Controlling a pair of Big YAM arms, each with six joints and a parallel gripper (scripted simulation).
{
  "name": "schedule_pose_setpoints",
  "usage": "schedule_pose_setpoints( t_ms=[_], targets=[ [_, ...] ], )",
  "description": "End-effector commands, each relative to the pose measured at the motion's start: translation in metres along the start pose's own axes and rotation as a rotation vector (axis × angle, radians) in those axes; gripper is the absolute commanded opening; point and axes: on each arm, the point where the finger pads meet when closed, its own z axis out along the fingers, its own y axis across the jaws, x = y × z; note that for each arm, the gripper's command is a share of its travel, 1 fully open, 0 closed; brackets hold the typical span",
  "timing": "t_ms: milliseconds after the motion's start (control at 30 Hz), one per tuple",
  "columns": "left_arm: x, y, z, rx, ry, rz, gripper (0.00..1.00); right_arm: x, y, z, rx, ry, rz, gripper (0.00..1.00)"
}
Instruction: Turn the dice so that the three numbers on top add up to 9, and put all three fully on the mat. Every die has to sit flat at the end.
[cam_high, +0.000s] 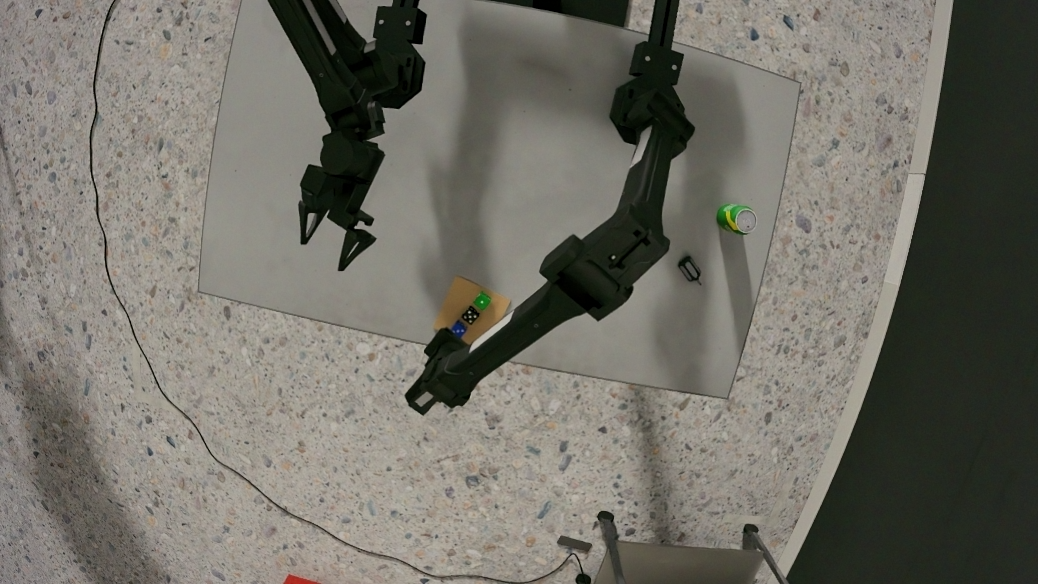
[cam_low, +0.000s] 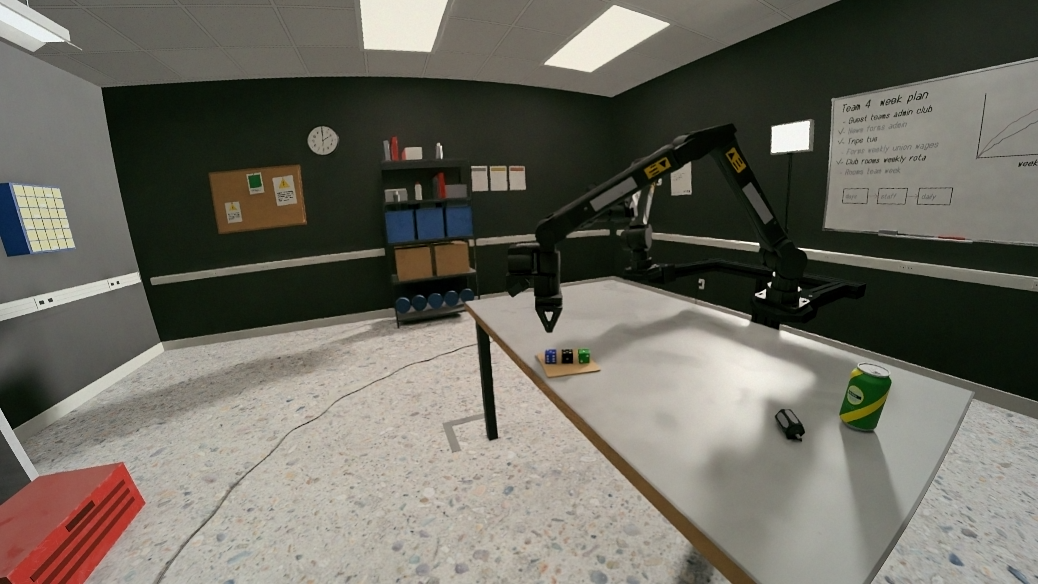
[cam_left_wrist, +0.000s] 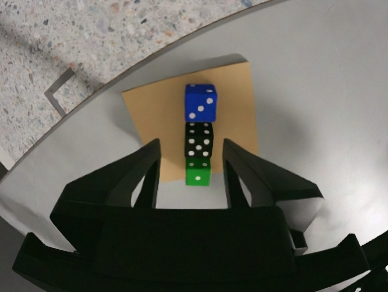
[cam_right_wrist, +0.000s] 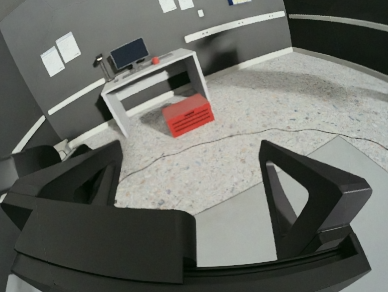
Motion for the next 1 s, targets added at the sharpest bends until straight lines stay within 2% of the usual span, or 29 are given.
schedule_pose_setpoints(
  t_ms=[0, 33, 67, 133, 233, 700, 867, 967],
  targets=[
    [0.002, -0.015, 0.009, 0.001, 0.018, 0.012, 0.45, -0.003, 0.001, 0.001, -0.001, -0.005, 0.005, 1.00],
    [0.001, -0.015, 0.008, 0.001, 0.013, 0.012, 1.00, -0.003, 0.001, 0.001, -0.001, -0.005, 0.005, 1.00],
    [-0.005, -0.012, -0.012, 0.002, -0.018, 0.007, 1.00, -0.003, 0.001, 0.001, -0.001, -0.005, 0.005, 1.00],
    [-0.017, -0.011, -0.028, 0.004, -0.053, 0.002, 1.00, -0.003, 0.001, 0.001, -0.001, -0.005, 0.005, 1.00],
    [-0.015, -0.012, -0.019, 0.003, -0.040, 0.005, 1.00, -0.003, 0.001, 0.001, -0.001, -0.005, 0.005, 1.00],
    [-0.015, -0.012, -0.018, 0.003, -0.039, 0.005, 1.00, -0.003, 0.001, 0.001, -0.001, -0.005, 0.005, 1.00],
    [-0.025, -0.010, -0.043, 0.005, -0.072, -0.002, 1.00, -0.003, 0.001, 0.001, -0.001, -0.005, 0.005, 1.00],
    [-0.024, -0.010, -0.046, 0.004, -0.071, 0.000, 1.00, -0.003, 0.001, 0.001, -0.001, -0.005, 0.005, 1.00]
  ],
)
